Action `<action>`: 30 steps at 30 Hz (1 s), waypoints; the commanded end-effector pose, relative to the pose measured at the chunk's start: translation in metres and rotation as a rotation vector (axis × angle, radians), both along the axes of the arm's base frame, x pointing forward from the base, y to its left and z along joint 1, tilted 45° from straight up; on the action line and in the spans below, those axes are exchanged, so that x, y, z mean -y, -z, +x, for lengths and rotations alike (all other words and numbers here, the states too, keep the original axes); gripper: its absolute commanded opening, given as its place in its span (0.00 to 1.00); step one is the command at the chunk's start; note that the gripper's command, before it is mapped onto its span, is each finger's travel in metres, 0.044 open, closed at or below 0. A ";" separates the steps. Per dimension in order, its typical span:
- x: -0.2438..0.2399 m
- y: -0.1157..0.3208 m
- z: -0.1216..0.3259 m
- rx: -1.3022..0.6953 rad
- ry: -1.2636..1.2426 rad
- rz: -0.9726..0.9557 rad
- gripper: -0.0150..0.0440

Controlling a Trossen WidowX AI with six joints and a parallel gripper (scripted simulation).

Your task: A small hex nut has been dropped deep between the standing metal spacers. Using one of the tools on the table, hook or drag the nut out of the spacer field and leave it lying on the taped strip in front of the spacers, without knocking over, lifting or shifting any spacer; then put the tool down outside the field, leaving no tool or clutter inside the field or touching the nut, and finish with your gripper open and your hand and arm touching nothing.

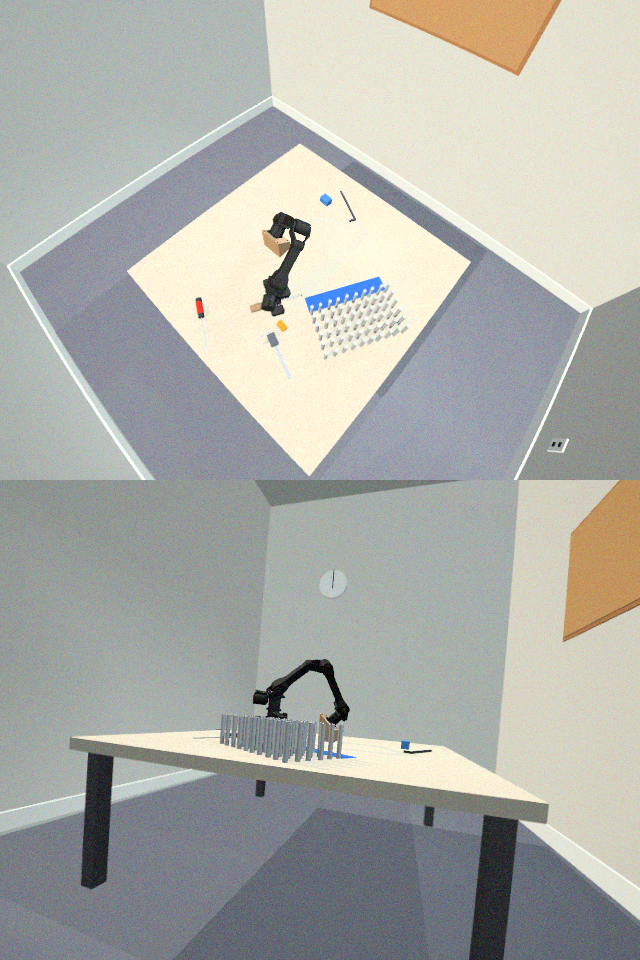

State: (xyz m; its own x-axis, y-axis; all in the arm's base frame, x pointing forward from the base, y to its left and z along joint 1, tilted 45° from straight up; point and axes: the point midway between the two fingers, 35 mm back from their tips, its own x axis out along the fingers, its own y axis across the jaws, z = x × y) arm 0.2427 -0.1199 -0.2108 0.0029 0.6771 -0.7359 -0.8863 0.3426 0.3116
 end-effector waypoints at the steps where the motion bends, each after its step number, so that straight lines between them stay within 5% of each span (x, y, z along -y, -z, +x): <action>1: -0.004 0.002 -0.002 -0.001 0.000 0.001 0.25; 30: -0.004 0.002 -0.002 0.045 0.024 -0.037 0.25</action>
